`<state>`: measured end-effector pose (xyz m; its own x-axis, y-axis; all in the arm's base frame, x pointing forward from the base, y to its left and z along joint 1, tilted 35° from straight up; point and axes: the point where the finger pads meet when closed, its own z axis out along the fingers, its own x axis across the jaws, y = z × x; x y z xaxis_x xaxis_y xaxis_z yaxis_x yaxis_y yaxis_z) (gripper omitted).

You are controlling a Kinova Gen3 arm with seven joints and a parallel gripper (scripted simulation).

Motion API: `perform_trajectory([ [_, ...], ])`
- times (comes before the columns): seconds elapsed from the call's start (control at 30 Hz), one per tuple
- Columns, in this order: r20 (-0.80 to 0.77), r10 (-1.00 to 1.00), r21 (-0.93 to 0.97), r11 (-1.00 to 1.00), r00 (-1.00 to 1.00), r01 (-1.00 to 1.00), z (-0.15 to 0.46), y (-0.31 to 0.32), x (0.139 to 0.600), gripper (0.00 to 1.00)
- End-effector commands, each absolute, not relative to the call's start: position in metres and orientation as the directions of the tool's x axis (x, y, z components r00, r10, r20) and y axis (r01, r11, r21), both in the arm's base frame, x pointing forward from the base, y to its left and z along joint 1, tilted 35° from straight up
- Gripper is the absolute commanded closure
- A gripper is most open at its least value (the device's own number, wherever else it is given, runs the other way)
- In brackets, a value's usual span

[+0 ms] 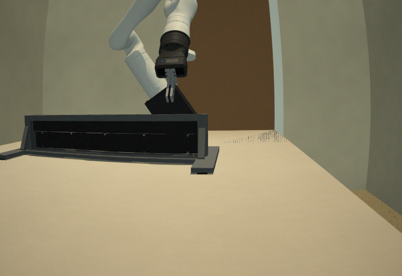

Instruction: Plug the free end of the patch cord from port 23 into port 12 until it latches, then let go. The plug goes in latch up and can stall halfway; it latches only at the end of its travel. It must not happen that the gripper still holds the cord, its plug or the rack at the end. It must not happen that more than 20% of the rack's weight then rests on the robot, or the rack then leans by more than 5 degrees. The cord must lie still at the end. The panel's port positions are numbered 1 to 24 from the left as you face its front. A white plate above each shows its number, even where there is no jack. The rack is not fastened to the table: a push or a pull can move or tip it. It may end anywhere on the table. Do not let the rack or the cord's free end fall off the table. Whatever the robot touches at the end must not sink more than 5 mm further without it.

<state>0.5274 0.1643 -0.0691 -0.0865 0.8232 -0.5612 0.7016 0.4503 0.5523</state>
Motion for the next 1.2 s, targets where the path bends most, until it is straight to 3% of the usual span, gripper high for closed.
perform_trajectory([
  [0.0,-0.563,0.823,0.556,0.445,-0.076,0.702,-0.0705,0.159,0.5301,1.0],
  [1.17,-0.573,0.816,0.552,0.453,-0.076,0.7,-0.0695,0.1562,0.5324,1.0],
])
